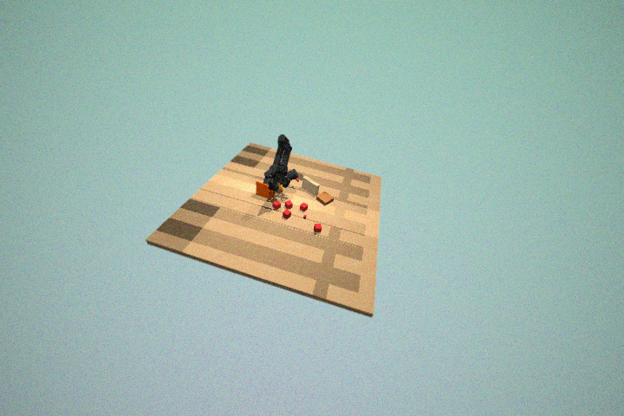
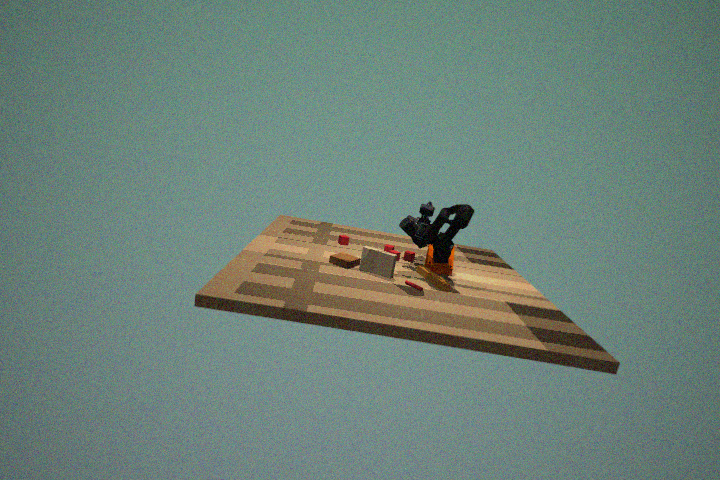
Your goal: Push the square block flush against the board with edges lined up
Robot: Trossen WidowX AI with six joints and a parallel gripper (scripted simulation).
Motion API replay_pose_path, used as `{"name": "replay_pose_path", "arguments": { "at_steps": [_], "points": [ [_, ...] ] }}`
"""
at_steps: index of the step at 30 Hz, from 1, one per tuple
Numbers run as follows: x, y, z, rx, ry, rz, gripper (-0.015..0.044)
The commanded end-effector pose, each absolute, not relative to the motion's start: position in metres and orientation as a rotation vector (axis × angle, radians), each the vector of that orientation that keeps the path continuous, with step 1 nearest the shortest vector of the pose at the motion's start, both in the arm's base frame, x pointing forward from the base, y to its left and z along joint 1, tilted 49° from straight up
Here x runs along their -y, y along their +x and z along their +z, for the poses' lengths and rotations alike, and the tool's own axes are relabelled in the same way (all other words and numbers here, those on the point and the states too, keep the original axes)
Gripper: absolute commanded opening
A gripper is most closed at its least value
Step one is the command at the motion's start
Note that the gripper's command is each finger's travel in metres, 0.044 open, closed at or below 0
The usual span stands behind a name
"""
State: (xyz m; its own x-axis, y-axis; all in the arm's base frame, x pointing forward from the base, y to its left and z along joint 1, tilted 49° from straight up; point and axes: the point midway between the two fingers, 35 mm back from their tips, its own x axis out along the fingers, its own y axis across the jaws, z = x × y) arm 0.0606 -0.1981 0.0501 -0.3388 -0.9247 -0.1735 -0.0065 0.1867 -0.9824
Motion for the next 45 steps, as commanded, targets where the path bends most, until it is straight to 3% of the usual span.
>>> {"name": "replay_pose_path", "arguments": {
  "at_steps": [1, 15, 45],
  "points": [
    [0.198, 0.061, 0.05, -1.567, -0.915, -1.292, 0.0374],
    [0.21, 0.135, 0.028, -1.594, -0.916, -0.833, 0.0006],
    [0.133, 0.273, 0.041, -1.414, -0.734, 0.288, 0.0]
  ]
}}
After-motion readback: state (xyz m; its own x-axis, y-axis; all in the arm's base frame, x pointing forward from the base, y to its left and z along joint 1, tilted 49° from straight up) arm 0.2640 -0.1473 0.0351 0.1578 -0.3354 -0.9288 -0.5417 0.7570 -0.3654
